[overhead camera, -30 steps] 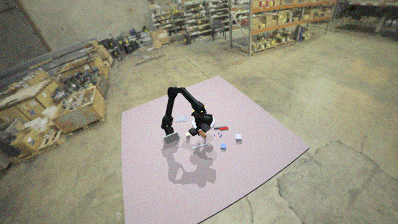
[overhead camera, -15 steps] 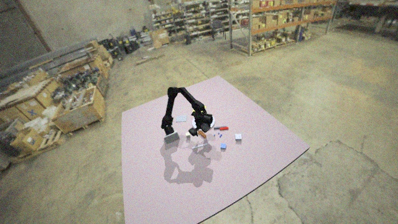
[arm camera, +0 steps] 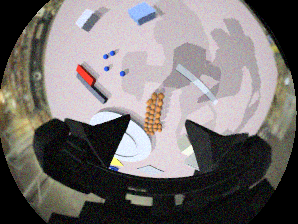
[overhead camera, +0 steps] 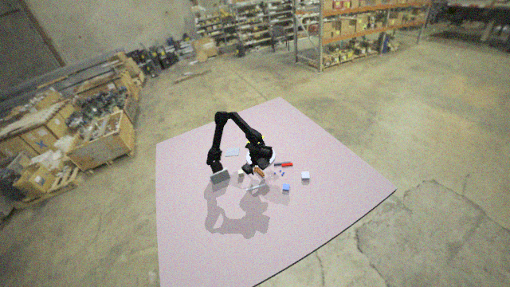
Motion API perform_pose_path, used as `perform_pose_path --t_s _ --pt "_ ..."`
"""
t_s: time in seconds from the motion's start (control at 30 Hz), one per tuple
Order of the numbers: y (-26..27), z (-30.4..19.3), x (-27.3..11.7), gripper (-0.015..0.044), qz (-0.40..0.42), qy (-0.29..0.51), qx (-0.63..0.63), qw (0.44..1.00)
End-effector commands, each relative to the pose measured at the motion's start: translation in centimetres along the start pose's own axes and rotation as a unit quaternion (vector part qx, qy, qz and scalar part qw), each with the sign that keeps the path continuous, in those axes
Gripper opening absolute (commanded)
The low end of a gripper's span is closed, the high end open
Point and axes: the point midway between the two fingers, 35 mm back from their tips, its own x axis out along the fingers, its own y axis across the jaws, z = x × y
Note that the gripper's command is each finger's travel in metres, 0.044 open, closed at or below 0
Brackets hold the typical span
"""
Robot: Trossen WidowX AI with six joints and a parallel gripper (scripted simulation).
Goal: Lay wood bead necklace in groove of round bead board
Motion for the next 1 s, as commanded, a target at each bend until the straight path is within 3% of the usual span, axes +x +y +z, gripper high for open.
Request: perform_pose_path --t_s 0.0,0.73,0.97 --pt "-0.1 0.0 0.0 0.0440 -0.002 -0.001 -0.002 1.000" --pt "-0.1 0.0 0.0 0.0440 -0.002 -0.001 -0.002 1.000" --pt "-0.2 3.1 -1.3 0.0256 -0.002 -0.002 0.082 0.997"
